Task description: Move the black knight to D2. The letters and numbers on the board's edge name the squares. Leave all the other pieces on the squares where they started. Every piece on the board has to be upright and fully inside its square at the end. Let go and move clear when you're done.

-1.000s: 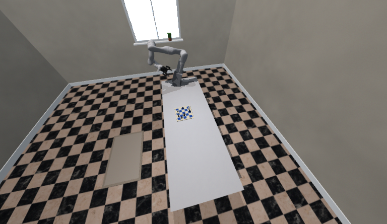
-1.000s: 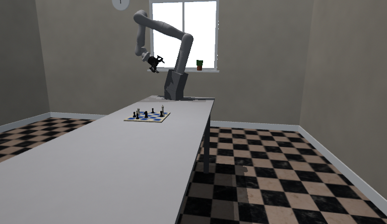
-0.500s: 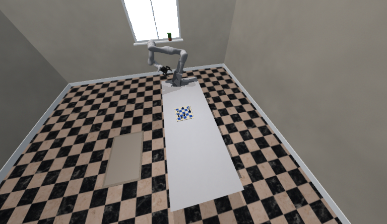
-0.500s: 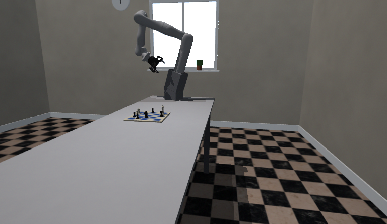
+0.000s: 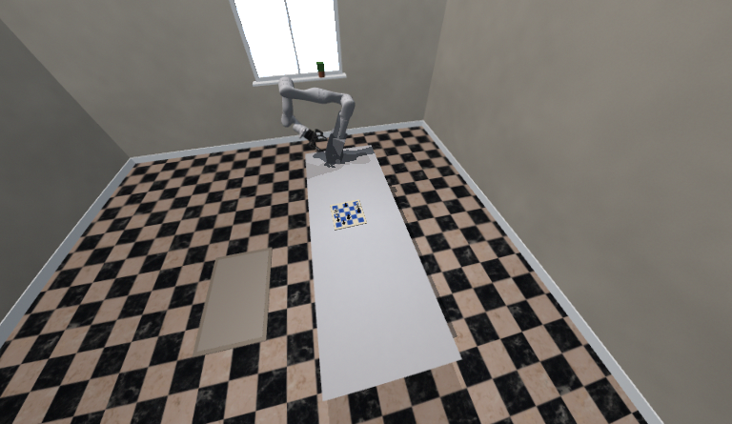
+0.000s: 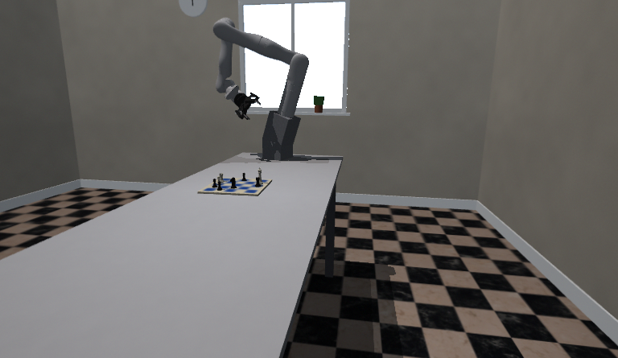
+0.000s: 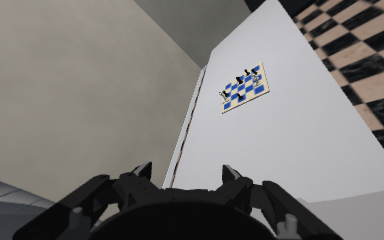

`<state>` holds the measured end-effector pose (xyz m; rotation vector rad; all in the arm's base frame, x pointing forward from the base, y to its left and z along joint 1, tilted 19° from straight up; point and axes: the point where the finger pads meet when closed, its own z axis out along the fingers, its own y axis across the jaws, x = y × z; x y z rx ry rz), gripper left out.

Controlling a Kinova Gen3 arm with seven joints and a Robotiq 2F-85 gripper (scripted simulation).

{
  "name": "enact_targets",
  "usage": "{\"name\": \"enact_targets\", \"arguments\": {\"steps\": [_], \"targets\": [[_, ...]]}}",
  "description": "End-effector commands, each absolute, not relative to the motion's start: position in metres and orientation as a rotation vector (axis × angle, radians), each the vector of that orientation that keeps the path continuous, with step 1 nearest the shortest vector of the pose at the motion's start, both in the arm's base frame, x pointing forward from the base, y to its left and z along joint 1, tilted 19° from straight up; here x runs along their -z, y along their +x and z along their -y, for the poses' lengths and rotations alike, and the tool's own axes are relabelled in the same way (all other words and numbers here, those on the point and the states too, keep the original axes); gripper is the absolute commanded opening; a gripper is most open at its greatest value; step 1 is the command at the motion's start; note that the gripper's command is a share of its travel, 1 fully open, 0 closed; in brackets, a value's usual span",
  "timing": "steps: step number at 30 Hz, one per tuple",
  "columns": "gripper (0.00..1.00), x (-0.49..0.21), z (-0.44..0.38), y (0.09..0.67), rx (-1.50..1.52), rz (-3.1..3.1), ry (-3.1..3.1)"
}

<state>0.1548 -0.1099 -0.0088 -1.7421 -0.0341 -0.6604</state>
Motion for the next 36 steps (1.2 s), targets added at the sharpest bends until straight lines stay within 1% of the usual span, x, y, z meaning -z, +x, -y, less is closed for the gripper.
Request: {"name": "enact_targets", "arguments": {"steps": [1, 7, 9, 24, 26, 36], "targets": [[1.00, 0.011, 0.104, 0.167, 0.708, 0.041, -1.735], [1.00, 0.018, 0.093, 0.207, 0.870, 0.072, -1.742], [1.00, 0.018, 0.093, 0.207, 0.870, 0.072, -1.742], [1.00, 0.044, 0.060, 0.321, 1.327, 0.113, -1.833], [1.00, 0.044, 0.060, 0.321, 1.327, 0.113, -1.833], [1.00, 0.073, 0.036, 0.376, 1.520, 0.123, -1.996]]}}
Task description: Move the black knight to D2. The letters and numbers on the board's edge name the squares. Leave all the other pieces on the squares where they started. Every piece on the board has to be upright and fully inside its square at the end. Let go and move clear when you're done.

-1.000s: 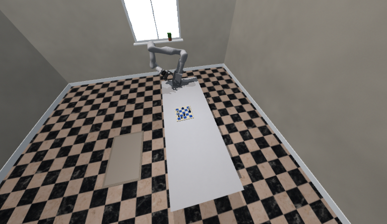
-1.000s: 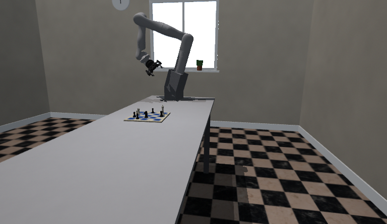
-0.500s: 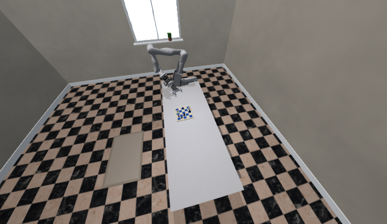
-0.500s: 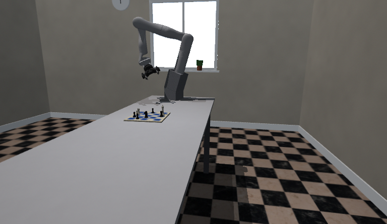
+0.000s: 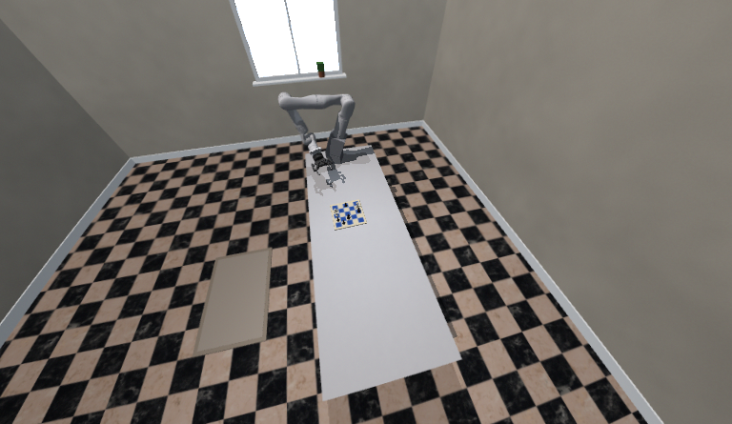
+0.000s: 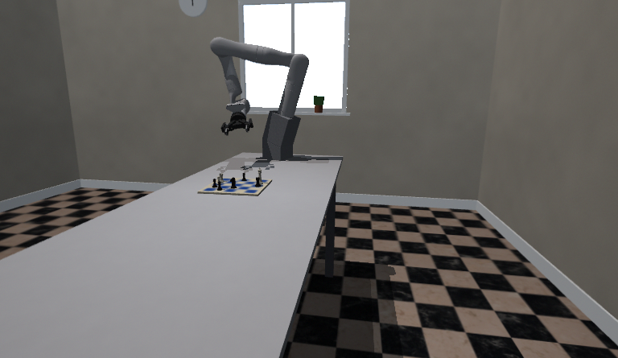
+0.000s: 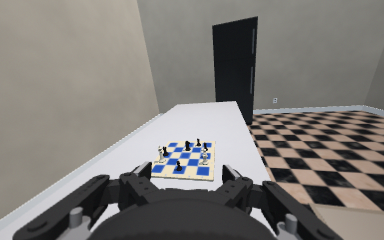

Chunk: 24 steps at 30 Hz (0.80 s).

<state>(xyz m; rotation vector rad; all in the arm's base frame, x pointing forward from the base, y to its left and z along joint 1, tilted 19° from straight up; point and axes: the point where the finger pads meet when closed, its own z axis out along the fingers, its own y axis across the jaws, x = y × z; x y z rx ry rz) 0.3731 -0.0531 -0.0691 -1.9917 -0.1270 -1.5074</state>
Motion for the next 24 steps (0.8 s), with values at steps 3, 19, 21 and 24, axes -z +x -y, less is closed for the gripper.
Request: {"name": "enact_targets", "arguments": {"steps": [3, 19, 21, 24], "targets": [[1.00, 0.083, 0.028, 0.386, 1.546, 0.131, -2.057], [1.00, 0.131, -0.019, 0.394, 1.492, 0.236, -2.326], [1.00, 0.136, -0.026, 0.391, 1.471, 0.257, -2.355], [1.00, 0.138, -0.029, 0.390, 1.460, 0.267, -2.367]]}}
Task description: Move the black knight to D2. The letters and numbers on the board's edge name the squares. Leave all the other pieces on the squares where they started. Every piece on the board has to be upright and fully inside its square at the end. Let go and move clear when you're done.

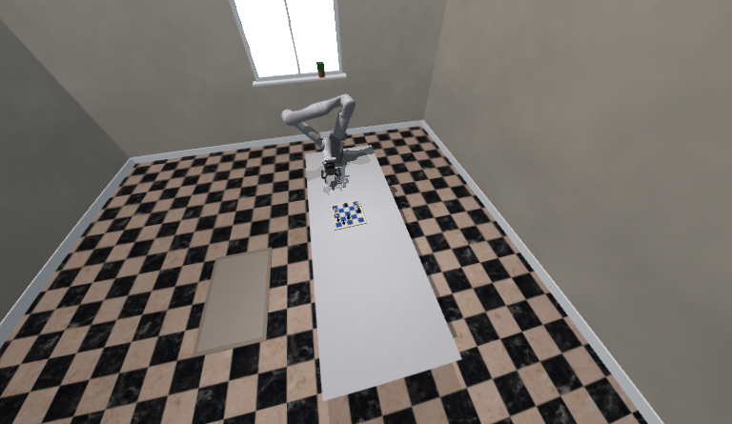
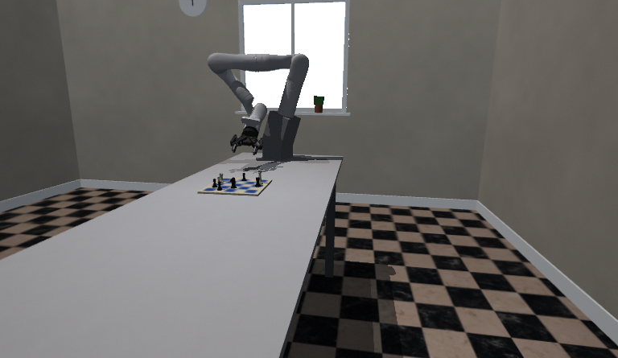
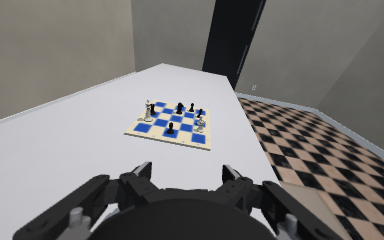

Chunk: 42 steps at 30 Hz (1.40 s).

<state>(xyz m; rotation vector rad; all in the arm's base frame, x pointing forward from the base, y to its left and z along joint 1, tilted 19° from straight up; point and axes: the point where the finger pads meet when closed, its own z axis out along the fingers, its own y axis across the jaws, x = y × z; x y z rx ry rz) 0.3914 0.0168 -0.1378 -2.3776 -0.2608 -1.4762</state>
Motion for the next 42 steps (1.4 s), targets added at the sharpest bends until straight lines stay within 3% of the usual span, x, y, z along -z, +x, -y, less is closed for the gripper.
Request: {"name": "enact_targets", "arguments": {"steps": [1, 42], "targets": [[1.00, 0.141, -0.032, 0.388, 1.450, 0.277, -2.379], [1.00, 0.162, -0.066, 0.367, 1.317, 0.401, -2.479]]}}
